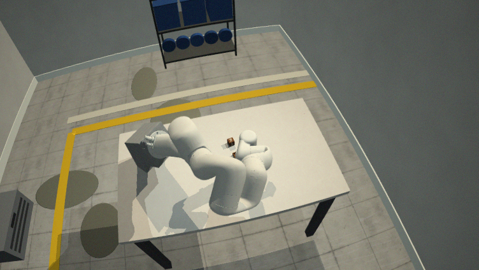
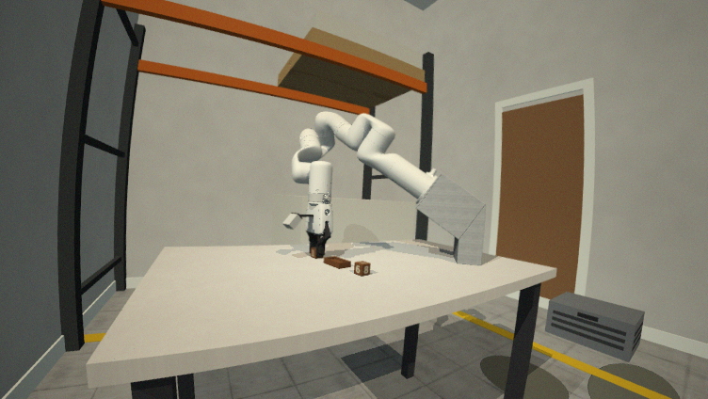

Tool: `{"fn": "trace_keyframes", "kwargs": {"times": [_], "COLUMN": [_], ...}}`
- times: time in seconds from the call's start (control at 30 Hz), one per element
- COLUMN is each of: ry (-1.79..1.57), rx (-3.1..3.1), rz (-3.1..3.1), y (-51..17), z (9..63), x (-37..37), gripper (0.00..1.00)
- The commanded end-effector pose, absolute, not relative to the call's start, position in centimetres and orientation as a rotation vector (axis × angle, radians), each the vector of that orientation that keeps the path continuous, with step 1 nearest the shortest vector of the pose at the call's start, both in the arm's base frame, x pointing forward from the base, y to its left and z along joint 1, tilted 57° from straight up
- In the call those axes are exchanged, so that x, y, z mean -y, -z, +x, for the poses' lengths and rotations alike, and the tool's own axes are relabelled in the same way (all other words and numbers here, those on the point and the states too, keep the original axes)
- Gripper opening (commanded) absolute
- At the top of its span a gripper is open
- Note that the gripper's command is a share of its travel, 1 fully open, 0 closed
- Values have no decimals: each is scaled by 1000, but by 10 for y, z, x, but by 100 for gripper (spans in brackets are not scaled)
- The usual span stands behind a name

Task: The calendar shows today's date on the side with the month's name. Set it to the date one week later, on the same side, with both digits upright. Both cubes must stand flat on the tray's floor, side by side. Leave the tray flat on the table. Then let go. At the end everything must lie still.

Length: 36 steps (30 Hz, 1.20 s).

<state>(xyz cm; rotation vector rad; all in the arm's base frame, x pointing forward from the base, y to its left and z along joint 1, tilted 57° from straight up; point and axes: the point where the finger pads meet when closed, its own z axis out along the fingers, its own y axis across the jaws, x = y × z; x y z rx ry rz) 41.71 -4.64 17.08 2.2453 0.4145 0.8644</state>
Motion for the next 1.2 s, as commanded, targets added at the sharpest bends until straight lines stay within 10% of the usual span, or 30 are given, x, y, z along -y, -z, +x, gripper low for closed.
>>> {"fn": "trace_keyframes", "kwargs": {"times": [0.0, 1.17], "ry": [-866, -866], "rx": [-417, -417], "rz": [2245, 2245], "y": [-171, -225], "z": [417, 349], "x": [46, -3], "gripper": [29, 29]}}
